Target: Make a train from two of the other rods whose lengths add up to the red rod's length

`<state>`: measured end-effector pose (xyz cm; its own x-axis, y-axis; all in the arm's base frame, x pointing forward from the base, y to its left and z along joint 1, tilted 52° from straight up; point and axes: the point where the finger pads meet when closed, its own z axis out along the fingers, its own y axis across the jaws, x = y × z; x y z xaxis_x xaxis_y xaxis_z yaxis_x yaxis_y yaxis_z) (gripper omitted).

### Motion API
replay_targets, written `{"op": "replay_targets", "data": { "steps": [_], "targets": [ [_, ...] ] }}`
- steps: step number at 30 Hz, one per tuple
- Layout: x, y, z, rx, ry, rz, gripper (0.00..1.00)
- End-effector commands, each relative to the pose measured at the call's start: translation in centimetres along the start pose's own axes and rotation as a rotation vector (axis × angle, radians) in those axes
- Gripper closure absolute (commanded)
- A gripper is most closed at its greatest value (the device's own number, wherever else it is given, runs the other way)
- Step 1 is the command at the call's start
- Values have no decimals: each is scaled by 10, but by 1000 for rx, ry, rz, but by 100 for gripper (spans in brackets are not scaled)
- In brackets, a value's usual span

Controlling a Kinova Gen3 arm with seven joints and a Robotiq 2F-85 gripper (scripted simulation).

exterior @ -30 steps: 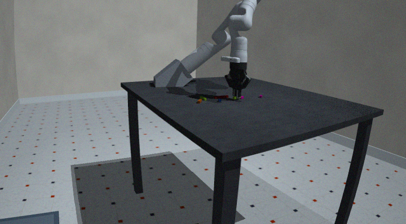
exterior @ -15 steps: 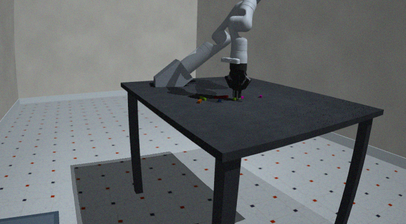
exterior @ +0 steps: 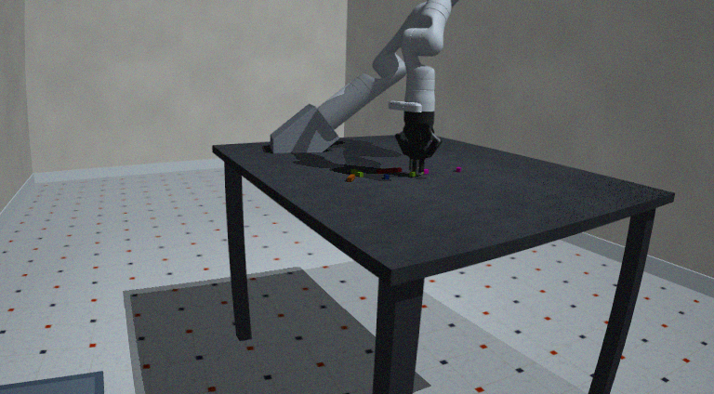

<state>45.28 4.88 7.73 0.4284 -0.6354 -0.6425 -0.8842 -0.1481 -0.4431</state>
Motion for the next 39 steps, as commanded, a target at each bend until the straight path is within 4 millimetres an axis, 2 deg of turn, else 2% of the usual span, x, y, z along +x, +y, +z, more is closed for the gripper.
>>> {"op": "replay_targets", "data": {
  "steps": [1, 13, 17, 19, 20, 25, 26, 39],
  "targets": [
    [-1, 0, 2, 2, -1, 0, 95],
    [-1, 0, 2, 2, -1, 0, 95],
    [-1, 0, 2, 2, -1, 0, 88],
    [-1, 0, 2, 2, -1, 0, 88],
    [-1, 0, 2, 2, -1, 0, 84],
    [-1, 0, 2, 2, -1, 0, 80],
    [-1, 0, 2, 2, -1, 0, 76],
    [-1, 0, 1, 2, -1, 0, 76]
  ]
}}
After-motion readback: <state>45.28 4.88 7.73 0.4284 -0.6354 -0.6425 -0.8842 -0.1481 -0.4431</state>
